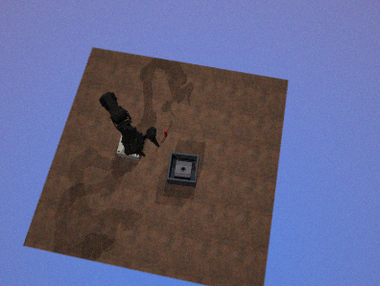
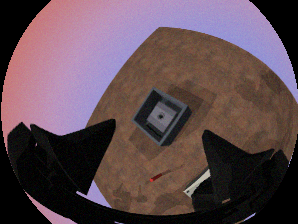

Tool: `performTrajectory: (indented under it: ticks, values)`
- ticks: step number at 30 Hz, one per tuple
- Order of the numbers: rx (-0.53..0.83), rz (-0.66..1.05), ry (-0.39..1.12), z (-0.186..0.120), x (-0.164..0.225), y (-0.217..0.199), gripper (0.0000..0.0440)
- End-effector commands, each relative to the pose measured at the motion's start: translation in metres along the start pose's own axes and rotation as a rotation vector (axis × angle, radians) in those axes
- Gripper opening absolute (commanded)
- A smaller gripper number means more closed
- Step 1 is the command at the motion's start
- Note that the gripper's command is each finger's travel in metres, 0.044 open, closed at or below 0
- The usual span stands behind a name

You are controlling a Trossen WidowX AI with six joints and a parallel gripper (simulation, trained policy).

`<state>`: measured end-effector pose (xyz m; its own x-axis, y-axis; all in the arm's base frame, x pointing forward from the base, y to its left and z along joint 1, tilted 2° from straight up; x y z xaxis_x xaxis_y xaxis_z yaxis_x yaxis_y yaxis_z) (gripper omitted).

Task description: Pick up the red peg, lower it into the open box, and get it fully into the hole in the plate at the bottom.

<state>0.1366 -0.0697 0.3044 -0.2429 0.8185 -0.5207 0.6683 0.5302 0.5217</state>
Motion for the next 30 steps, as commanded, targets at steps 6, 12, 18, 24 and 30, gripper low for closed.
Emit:
performTrajectory:
  ticks: [6,12,18,24,30]
  values:
    - [0.109,0.058,0.263,0.033,0.038,0.001,0.044]
    - [0.198,0.057,0.377,0.048,0.062,0.005,0.044]
    - [0.292,0.039,0.455,0.061,0.087,0.009,0.044]
    - [0.385,0.012,0.503,0.073,0.114,0.011,0.044]
    - [0.474,-0.014,0.526,0.083,0.143,0.012,0.044]
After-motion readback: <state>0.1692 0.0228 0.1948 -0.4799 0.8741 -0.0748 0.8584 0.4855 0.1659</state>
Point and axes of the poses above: the point midway between the two fingers, 35 mm back from their tips, its own z axis out along the fingers, its own y axis across the jaws, x = y × z, the point moved 1 cm from there along -z, back along the fingers, and after that the axes turned 1 degree about z, right-handed, at the moved point
